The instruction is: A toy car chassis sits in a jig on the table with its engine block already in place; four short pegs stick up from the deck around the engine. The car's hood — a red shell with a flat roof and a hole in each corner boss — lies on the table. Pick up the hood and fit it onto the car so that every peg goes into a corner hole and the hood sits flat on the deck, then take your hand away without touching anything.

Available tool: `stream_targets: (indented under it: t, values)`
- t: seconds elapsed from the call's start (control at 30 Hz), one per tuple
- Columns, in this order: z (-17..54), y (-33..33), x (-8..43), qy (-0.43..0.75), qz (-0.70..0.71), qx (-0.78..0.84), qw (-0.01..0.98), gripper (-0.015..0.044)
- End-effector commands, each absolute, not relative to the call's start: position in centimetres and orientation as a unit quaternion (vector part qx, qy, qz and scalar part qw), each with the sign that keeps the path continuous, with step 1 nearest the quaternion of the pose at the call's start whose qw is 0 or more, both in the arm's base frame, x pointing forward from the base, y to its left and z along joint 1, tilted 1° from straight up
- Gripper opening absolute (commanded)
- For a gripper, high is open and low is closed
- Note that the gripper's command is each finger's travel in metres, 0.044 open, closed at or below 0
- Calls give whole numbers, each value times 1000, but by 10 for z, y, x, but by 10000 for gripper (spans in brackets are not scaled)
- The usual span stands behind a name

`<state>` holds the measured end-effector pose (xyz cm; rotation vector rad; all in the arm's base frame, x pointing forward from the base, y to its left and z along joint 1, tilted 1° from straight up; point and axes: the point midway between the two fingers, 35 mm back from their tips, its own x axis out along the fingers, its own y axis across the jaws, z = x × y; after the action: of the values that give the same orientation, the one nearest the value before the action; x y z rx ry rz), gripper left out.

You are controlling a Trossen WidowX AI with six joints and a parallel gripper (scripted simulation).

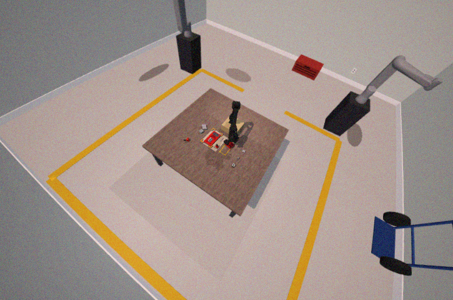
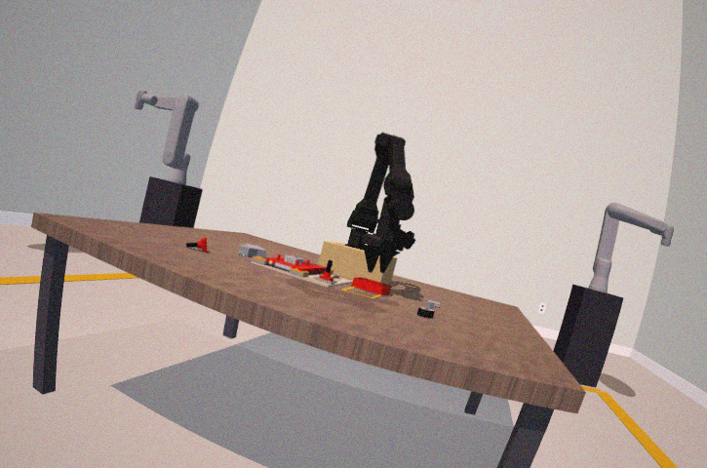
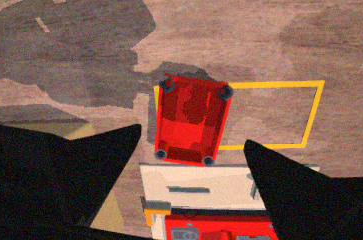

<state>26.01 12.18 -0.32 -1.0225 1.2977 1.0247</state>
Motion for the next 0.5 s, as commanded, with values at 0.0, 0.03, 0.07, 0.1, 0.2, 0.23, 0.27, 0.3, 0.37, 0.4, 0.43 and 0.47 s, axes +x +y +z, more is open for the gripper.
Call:
stream_targets:
  t: [0.0,0.03,0.07,0.1,0.2,0.23,0.27,0.3,0.37,0.4,0.43,0.47]
  values:
    - [-8,121,259,554,434,-434,562,440]
    - [-8,120,259,554,434,-434,562,440]
    - [-9,120,259,554,434,-434,562,440]
    - [-10,120,259,554,434,-434,562,440]
    - [-13,120,258,554,434,-434,562,440]
    - [-14,120,258,554,434,-434,562,440]
    - [-14,120,258,554,434,-434,562,440]
    - [-15,120,258,554,434,-434,562,440]
    - [-17,120,258,554,434,-434,562,440]
    - [-18,120,258,554,434,-434,562,440]
    - [-19,120,258,554,434,-434,562,440]
    - [-20,119,257,554,434,-434,562,440]
